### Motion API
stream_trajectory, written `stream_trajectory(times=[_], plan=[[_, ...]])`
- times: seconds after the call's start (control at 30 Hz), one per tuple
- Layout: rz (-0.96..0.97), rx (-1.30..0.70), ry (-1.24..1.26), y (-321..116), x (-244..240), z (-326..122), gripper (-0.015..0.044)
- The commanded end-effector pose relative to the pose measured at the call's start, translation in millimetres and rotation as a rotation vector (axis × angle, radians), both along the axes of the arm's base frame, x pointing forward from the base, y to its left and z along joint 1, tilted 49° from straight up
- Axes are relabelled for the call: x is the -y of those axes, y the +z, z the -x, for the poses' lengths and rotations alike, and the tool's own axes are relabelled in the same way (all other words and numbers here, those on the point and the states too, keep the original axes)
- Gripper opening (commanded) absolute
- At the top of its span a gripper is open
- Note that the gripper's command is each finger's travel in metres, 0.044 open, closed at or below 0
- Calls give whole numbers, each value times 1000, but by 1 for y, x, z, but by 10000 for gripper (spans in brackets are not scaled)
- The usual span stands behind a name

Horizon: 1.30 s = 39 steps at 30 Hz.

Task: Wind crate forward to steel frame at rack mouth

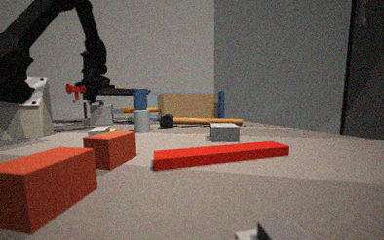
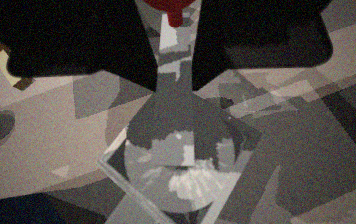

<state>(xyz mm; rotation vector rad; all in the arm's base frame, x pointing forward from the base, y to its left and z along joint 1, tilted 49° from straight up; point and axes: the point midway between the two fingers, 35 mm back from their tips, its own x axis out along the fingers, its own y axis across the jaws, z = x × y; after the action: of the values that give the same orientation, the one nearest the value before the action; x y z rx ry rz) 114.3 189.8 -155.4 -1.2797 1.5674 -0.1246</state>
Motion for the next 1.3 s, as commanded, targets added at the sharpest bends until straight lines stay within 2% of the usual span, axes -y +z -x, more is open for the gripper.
stream_trajectory(times=[0.0, 1.27], plan=[[-5, 23, -22, -2, 0, 1, 0], [-70, 280, -265, -13, -9, 9, 0]])
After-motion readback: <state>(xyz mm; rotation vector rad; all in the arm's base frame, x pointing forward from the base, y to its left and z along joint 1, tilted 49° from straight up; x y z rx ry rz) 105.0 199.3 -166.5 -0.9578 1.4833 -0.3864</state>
